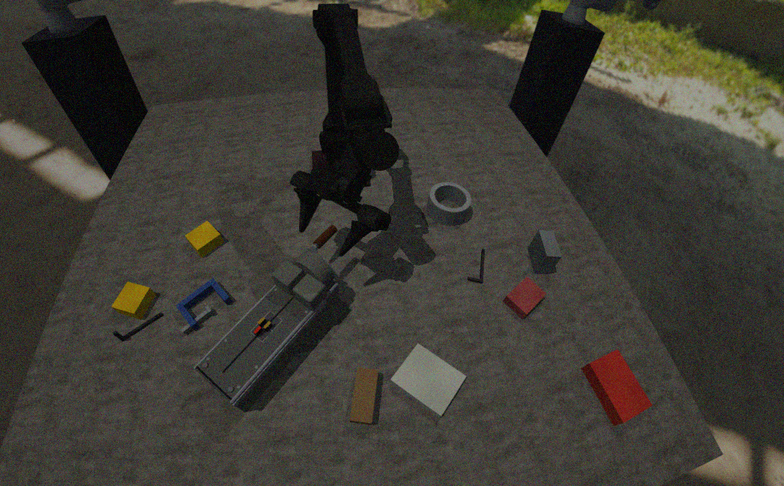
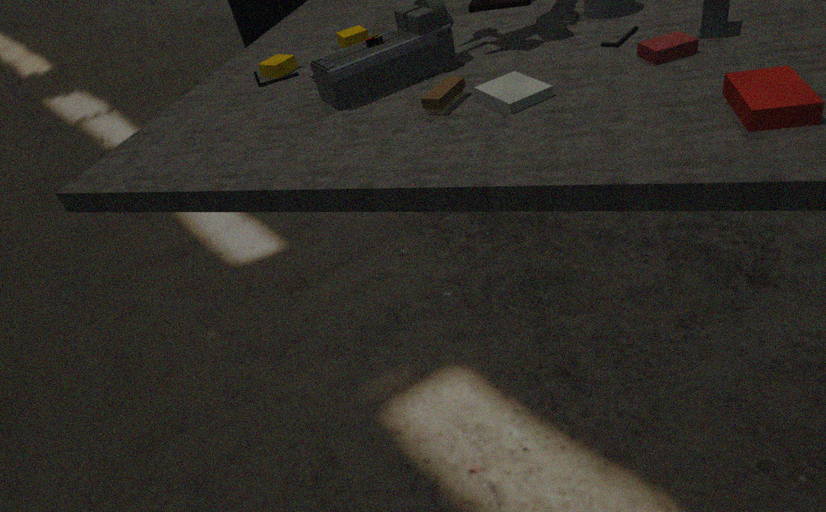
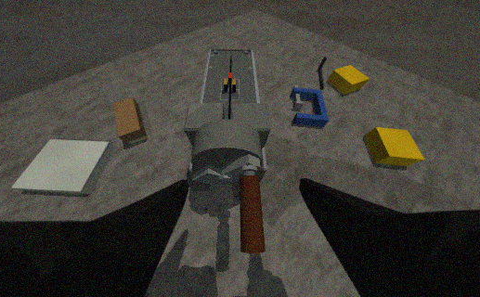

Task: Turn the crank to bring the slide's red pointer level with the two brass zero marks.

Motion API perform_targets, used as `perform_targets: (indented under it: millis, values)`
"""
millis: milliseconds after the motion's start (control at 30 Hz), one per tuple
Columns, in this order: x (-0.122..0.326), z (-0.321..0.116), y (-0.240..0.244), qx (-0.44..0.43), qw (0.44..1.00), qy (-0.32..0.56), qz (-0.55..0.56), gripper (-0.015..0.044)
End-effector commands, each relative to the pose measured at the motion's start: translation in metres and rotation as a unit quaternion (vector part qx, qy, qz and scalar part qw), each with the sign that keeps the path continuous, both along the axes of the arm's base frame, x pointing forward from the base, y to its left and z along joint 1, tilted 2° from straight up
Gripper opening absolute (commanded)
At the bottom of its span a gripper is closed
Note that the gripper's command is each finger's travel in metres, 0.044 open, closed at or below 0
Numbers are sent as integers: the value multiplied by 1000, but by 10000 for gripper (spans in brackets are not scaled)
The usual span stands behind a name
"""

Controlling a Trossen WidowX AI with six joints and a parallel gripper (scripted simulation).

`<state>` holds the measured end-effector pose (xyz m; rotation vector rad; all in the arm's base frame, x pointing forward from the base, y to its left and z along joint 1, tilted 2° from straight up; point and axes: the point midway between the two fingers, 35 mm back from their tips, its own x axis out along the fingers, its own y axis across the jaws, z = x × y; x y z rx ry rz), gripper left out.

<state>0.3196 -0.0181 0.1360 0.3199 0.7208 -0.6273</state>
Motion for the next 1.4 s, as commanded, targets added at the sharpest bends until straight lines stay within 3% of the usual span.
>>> perform_targets:
  millis: [0, 400, 967, 1367]
  values:
    - [-2, -12, -1, -2, 1000, 6, -3, 440]
    - [-3, -27, -1, -2, 1000, 6, -4, 440]
    - [-3, -27, -1, -2, 1000, 6, -4, 0]
    - [0, -22, 3, -2, 1000, 5, -4, 0]
